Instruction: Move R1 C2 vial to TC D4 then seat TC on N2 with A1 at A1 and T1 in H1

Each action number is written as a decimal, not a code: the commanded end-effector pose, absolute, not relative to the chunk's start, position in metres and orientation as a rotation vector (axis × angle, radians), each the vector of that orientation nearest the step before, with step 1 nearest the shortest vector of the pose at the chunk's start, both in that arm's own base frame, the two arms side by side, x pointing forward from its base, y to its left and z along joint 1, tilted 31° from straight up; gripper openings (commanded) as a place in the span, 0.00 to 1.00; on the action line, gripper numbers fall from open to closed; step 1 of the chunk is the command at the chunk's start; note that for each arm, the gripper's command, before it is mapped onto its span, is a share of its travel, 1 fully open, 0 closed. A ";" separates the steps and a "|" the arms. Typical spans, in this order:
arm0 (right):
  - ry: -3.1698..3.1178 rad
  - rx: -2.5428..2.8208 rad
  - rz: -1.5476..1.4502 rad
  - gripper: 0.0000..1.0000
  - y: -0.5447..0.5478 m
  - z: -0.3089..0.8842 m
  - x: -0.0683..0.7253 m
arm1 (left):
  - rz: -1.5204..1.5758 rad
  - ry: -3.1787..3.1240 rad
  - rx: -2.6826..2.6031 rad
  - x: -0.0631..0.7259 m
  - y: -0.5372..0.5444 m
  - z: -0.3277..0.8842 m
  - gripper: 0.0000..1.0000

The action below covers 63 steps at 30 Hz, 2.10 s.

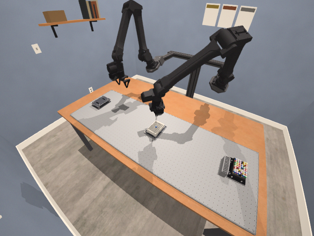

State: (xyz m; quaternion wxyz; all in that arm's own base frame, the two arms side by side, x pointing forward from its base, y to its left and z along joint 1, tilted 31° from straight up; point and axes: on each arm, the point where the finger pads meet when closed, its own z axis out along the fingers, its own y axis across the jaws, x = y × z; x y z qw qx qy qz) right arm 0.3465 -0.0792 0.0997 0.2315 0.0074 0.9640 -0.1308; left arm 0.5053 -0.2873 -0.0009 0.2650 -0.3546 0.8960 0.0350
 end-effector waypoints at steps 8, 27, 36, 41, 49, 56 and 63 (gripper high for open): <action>2.627 0.004 -0.363 1.00 -0.080 0.109 0.354 | 0.117 2.428 -0.964 0.509 -0.278 -0.015 0.07; 2.627 0.004 -0.363 1.00 -0.080 0.109 0.354 | 0.077 2.410 -0.964 0.522 -0.289 -0.006 0.07; 2.627 0.004 -0.363 1.00 -0.080 0.109 0.354 | 0.088 2.415 -0.964 0.521 -0.286 -0.010 0.07; 2.627 0.004 -0.363 1.00 -0.080 0.109 0.354 | 0.086 2.412 -0.967 0.523 -0.285 -0.009 0.07; 2.627 0.004 -0.363 1.00 -0.080 0.109 0.354 | 0.091 2.414 -0.967 0.523 -0.284 -0.012 0.07; 2.627 0.004 -0.363 1.00 -0.080 0.109 0.354 | 0.085 2.413 -0.966 0.524 -0.285 -0.012 0.07; 2.627 0.004 -0.363 1.00 -0.080 0.109 0.354 | 0.080 2.410 -0.967 0.526 -0.286 -0.011 0.07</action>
